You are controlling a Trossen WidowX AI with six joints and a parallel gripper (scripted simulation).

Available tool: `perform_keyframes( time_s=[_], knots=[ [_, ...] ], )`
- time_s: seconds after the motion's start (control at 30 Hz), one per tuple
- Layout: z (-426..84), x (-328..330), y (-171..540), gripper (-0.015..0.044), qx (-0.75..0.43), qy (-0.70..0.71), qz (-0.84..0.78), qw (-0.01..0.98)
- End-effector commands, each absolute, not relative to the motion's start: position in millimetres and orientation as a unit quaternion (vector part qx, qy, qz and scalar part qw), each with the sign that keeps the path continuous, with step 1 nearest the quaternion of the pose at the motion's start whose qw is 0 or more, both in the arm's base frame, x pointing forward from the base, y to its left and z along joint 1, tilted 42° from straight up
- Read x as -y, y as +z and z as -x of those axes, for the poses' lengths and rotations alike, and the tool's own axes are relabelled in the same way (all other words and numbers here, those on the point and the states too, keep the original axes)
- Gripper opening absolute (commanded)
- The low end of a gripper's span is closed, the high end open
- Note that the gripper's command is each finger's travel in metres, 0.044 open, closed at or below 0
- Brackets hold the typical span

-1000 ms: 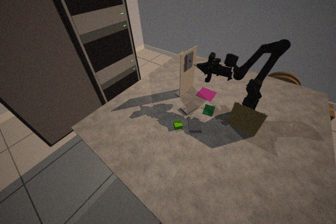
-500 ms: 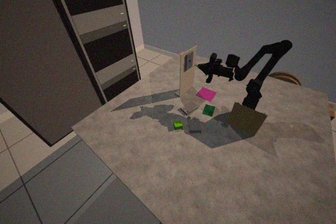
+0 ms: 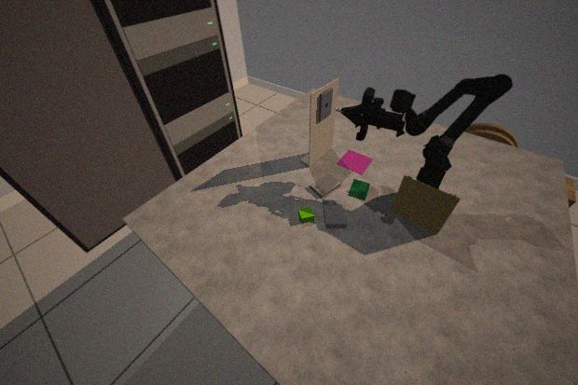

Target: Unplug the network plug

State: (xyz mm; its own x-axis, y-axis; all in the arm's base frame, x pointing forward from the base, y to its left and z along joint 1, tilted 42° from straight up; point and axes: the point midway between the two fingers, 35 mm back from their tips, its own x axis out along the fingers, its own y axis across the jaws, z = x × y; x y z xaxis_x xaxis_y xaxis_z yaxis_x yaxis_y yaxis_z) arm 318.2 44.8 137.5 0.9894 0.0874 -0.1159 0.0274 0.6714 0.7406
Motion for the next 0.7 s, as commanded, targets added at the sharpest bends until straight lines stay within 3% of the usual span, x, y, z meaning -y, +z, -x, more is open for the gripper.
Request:
perform_keyframes(
  time_s=[0.0, 0.67],
  knots=[
    [-317, -48, 147, 0.0, -0.064, 0.017, -0.409, 0.91],
    [-300, -68, 177, 0.0, -0.063, 0.016, -0.411, 0.909]
  ],
)
